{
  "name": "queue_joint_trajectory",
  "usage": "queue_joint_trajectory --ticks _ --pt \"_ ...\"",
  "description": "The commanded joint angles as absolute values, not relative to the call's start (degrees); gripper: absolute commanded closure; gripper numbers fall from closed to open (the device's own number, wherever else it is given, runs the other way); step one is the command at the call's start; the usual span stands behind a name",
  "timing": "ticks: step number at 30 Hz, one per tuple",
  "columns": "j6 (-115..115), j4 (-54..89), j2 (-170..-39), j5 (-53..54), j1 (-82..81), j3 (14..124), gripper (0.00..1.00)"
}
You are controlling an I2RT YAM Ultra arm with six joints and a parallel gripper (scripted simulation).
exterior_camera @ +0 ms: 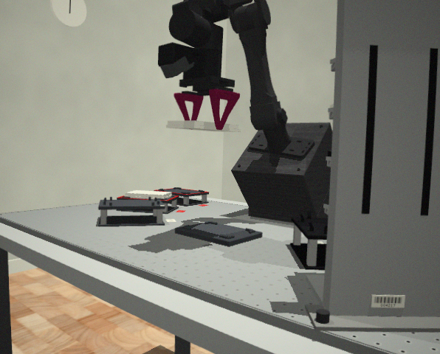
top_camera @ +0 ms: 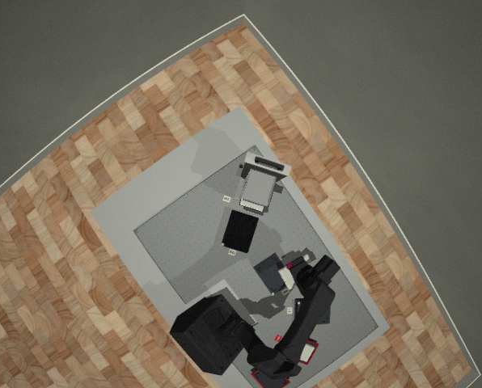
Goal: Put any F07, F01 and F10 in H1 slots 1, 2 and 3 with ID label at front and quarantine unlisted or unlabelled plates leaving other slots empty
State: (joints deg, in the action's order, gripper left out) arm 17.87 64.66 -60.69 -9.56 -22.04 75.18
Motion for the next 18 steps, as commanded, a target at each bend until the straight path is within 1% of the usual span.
queue_joint_trajectory --ticks 1,18 --pt "18.08 64.54 -59.57 -6.70 -20.03 75.30 0.14" --pt "18.12 64.32 -58.27 5.65 -1.14 73.90 0.14"
